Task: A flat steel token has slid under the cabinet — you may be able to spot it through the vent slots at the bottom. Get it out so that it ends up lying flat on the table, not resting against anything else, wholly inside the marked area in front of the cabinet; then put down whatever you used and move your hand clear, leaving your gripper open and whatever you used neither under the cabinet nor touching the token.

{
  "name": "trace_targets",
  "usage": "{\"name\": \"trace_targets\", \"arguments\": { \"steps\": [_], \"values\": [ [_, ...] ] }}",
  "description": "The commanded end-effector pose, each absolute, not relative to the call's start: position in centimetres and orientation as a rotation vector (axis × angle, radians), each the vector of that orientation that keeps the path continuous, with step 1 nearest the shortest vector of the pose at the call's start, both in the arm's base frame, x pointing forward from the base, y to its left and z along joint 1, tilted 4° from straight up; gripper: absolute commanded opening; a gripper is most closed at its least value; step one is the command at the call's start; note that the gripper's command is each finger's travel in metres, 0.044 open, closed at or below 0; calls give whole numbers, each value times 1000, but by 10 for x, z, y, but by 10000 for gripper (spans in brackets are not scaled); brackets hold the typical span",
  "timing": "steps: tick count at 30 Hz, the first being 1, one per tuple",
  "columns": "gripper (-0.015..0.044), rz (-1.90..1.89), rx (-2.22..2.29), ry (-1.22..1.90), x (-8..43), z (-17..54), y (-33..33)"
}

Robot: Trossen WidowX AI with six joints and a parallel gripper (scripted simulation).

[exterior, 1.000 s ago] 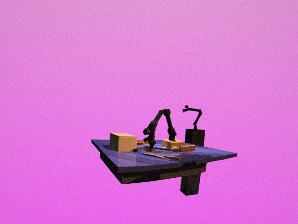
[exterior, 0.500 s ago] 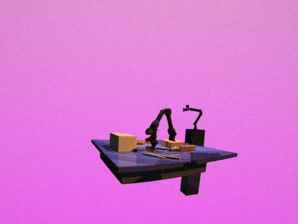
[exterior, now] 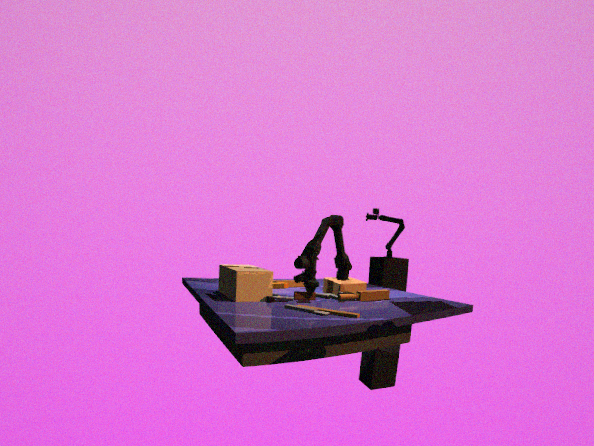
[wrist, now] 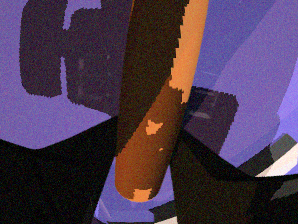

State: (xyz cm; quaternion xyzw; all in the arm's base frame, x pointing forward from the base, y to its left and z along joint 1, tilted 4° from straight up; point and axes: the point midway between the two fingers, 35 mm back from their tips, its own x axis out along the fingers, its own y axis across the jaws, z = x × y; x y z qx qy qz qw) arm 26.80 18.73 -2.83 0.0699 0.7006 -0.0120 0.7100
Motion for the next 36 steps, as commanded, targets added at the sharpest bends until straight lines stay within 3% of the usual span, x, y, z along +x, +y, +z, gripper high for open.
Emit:
{"name": "trace_targets", "arguments": {
  "steps": [1,36],
  "values": [
    [0,-31,151,1556,260,-29,188],
    [0,-30,152,1561,204,-30,199]
  ]
}}
